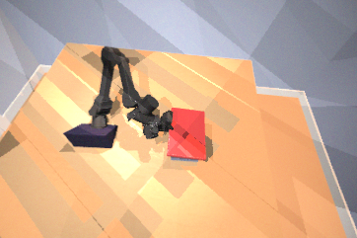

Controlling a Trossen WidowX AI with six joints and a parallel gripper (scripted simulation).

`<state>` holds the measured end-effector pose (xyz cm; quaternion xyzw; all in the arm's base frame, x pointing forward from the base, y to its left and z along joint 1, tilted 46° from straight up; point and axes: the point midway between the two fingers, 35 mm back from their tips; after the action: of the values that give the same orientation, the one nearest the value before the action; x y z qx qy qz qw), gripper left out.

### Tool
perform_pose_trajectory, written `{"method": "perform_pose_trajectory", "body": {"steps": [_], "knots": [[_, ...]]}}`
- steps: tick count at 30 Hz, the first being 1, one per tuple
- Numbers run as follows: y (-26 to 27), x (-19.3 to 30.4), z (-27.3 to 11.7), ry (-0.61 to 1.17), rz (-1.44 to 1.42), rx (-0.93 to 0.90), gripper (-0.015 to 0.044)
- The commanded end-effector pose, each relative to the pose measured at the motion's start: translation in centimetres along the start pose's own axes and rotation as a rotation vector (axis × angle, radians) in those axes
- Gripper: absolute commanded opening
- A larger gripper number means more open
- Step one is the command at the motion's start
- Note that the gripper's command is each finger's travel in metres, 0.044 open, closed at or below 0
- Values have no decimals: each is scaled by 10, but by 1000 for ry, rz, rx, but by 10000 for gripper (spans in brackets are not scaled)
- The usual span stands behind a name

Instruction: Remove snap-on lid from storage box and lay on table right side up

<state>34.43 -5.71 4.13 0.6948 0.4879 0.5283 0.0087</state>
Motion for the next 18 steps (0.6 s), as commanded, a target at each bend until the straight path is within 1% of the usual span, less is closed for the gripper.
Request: {"method": "perform_pose_trajectory", "body": {"steps": [1, 18], "knots": [[0, 0, 1, -2, 1, -1, 0], [1, 0, 2, -2, 1, -1, 0]]}}
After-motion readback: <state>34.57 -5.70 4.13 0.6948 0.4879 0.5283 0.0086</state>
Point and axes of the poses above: the point midway between the two fingers, 35 mm back from their tips, its own z axis out along the fingers, its own y axis across the jaws, x = y × z, and after that the axes turned 1 degree about z, right-handed
